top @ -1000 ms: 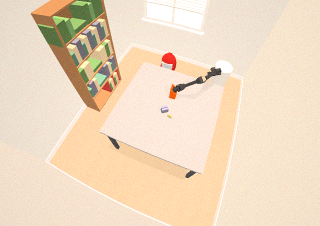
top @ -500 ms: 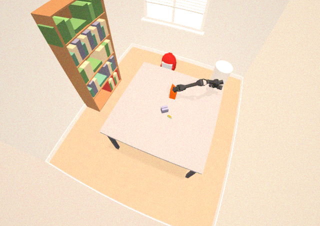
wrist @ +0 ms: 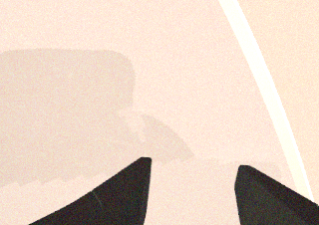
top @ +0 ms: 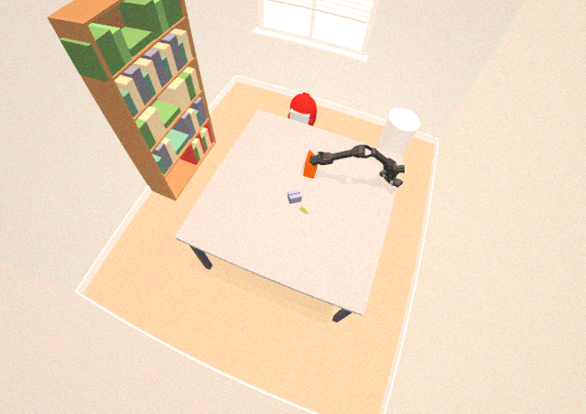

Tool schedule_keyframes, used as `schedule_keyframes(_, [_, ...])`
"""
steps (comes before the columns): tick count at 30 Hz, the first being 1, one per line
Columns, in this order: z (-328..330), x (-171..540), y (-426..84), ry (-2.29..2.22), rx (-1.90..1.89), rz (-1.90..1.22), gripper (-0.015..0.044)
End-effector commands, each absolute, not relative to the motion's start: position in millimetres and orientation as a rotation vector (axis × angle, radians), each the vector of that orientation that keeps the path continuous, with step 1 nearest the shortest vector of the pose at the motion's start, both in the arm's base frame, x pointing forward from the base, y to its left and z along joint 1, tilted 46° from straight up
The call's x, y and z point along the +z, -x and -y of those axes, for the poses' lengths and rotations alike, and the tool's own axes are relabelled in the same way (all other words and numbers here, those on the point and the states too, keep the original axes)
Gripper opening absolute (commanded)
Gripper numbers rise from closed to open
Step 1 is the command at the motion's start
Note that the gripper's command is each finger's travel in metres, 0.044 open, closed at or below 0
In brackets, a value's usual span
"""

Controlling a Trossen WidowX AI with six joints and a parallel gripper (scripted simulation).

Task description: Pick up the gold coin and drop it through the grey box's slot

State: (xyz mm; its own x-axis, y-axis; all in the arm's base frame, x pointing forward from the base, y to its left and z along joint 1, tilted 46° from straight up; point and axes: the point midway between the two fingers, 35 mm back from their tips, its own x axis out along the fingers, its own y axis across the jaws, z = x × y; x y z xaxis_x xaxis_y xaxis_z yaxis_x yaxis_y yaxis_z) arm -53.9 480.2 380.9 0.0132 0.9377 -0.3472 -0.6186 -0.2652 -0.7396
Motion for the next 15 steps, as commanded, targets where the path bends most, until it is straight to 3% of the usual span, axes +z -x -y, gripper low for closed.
schedule_keyframes(1, [-475.0, 382.0, -11.3, 0.901, 1.476, 0.304, 0.0161])
schedule_keyframes(15, [-418.7, 323.2, -210.9, 0.541, 1.116, -0.312, 0.0161])
